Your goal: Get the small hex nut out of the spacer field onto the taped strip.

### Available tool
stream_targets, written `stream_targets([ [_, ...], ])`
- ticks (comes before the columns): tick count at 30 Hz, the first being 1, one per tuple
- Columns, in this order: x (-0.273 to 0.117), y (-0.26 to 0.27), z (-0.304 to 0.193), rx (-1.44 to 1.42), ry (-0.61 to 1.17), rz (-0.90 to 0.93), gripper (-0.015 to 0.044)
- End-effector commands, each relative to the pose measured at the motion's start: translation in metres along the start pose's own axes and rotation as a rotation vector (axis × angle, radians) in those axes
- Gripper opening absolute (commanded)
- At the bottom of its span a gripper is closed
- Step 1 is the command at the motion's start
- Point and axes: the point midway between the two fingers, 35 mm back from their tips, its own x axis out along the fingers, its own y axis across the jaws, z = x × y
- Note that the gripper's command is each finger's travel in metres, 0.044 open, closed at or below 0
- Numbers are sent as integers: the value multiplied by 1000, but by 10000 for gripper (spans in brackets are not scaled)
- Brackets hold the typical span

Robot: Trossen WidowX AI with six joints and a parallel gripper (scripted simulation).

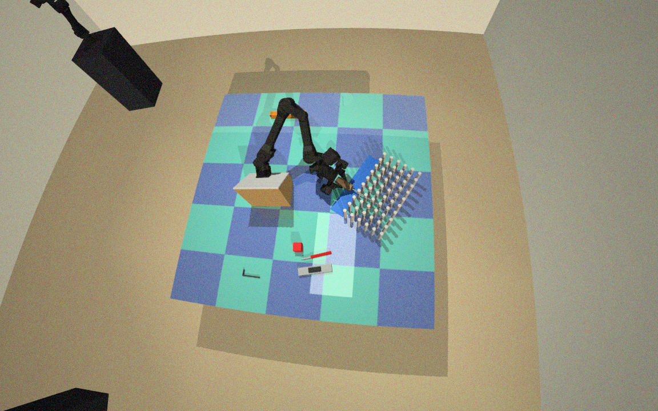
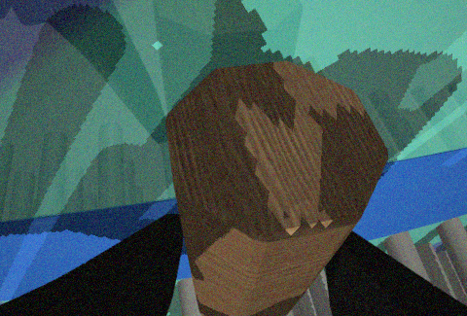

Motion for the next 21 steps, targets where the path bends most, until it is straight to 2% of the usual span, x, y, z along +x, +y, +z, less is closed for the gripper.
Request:
stream_targets([
  [1, 1, 1, 0, 4, 8, 1, 0],
  [21, -5, 0, 11, 4, 7, 1, 0],
])
